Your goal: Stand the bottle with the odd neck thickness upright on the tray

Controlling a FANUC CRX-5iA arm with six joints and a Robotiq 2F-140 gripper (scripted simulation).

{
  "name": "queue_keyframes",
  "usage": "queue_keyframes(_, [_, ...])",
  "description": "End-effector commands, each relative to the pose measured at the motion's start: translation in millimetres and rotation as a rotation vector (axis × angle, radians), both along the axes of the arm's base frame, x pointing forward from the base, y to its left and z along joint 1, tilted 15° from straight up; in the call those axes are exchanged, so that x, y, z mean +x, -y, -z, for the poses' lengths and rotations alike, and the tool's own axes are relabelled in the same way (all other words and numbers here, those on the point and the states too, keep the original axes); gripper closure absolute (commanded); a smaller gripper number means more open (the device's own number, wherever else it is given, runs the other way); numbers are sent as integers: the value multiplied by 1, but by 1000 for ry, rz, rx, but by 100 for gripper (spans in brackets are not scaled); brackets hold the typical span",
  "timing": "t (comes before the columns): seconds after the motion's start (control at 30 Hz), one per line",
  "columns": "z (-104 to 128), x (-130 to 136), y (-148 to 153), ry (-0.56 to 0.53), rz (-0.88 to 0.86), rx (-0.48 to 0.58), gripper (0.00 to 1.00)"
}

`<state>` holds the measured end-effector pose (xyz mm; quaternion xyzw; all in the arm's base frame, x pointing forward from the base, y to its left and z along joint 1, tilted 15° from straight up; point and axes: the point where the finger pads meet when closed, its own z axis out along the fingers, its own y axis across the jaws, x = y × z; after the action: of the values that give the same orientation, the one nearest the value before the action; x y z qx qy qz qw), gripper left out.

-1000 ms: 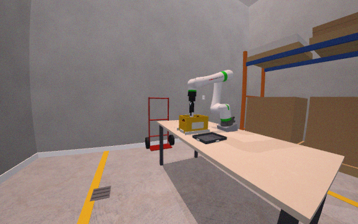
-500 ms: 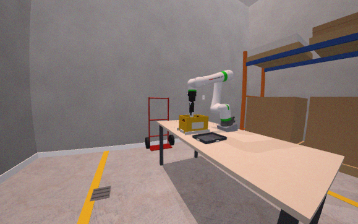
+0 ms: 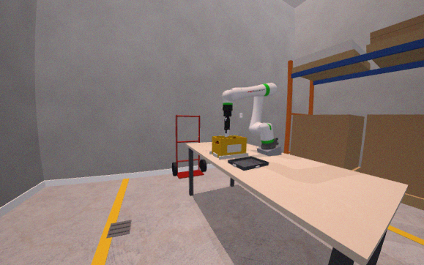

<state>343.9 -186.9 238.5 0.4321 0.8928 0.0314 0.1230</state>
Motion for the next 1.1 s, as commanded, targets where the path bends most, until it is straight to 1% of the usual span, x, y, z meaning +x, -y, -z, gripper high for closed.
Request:
queue_keyframes(0.0, [-14, -3, 0, 1, 0, -1, 56])
queue_keyframes(0.07, [-20, -5, -1, 1, 0, -1, 56])
queue_keyframes(0.13, [-20, -5, -1, 1, 0, -1, 56])
queue_keyframes(0.3, [-36, -9, -2, 1, 0, -1, 56])
queue_keyframes(0.47, [-46, -11, -2, 1, 0, -1, 56])
queue_keyframes(0.63, [-51, -13, -2, 1, 0, -1, 56])
queue_keyframes(0.87, [-52, -13, -3, 1, 0, -1, 56])
queue_keyframes(0.9, [-52, -13, -3, 1, 0, -1, 90])
queue_keyframes(1.07, [-52, -13, -3, 1, 0, -1, 90])
